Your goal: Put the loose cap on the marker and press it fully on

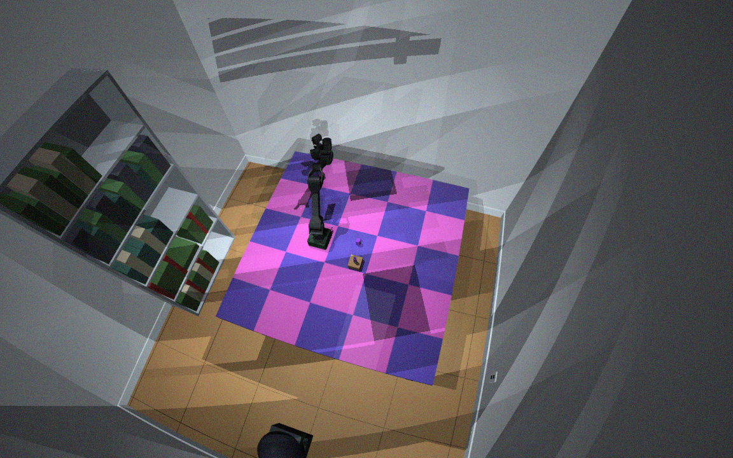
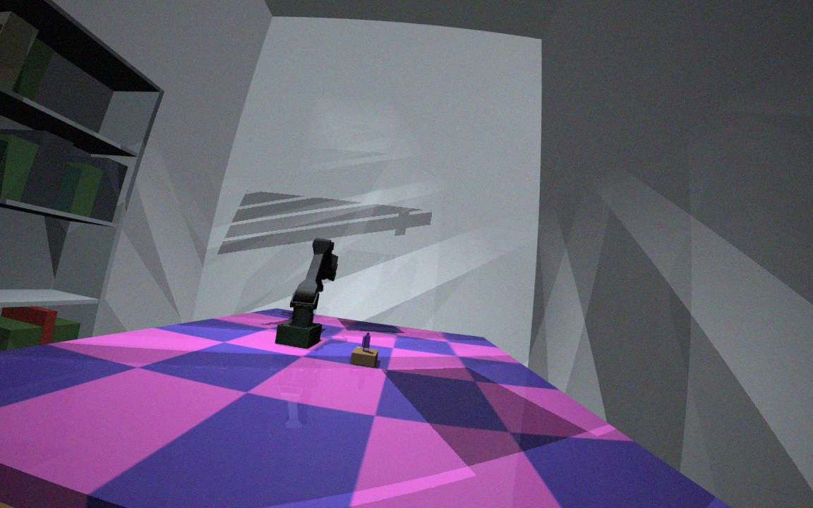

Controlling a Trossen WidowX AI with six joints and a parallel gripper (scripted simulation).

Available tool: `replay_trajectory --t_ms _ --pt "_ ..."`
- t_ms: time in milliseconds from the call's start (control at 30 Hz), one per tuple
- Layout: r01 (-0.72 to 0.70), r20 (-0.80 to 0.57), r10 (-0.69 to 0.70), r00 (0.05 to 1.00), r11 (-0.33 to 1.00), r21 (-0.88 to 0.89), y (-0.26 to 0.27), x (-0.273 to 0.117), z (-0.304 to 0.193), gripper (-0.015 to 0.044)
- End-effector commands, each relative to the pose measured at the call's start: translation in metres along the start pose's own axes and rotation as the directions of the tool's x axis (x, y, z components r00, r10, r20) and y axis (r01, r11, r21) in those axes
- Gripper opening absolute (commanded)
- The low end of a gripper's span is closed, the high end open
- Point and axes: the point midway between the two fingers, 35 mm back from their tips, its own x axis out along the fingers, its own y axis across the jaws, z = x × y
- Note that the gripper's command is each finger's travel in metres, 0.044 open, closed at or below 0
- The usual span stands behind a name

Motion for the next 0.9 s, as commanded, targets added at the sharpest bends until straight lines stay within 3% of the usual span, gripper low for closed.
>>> replay_trajectory --t_ms 0,200,433,667,867 --pt "-0.036 -0.159 0.082 0.984 0.961 0.273 0.017 -0.054 -0.049 0.0243" --pt "0.044 -0.343 0.203 0.917 0.804 0.593 0.044 -0.133 -0.099 0.0243" --pt "0.272 -0.474 0.371 0.799 0.479 0.834 0.083 -0.239 -0.120 0.0243" --pt "0.493 -0.530 0.477 0.701 0.213 0.843 0.111 -0.325 -0.112 0.0243" --pt "0.720 -0.559 0.594 0.579 -0.049 0.693 0.136 -0.390 -0.101 0.0243"
